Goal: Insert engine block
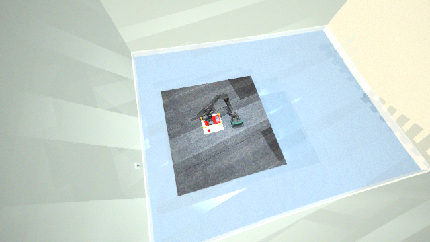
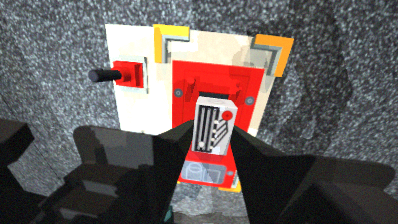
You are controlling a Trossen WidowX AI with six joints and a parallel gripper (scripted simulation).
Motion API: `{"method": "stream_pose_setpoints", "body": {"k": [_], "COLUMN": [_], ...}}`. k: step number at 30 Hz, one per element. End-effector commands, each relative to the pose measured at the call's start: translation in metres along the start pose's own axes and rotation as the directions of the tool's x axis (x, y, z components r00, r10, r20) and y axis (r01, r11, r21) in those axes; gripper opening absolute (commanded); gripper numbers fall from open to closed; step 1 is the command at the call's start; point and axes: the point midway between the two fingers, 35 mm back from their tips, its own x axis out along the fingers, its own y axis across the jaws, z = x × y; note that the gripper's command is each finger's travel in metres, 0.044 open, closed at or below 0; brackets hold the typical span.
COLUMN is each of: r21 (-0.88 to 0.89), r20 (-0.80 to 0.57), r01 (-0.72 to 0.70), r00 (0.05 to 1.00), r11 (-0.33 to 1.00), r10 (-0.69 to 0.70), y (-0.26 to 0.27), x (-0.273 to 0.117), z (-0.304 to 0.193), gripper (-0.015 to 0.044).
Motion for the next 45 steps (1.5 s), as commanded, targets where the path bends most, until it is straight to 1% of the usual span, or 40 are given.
{"method": "stream_pose_setpoints", "body": {"k": [1,3,11,45], "r21": [0.040,0.049,-0.019,-0.009], "r20": [0.004,0.004,0.004,0.004], "r01": [0.002,0.002,0.002,0.003], "r00": [1.000,1.000,1.000,1.000], "r11": [0.999,0.999,1.000,1.000], "r10": [-0.002,-0.002,-0.002,-0.003], "y": [-0.002,-0.002,-0.002,-0.002], "x": [0.000,0.000,0.003,0.012], "z": [0.000,0.000,0.000,0.000], "gripper": [0.0160,0.0160,0.0160,0.0160]}}
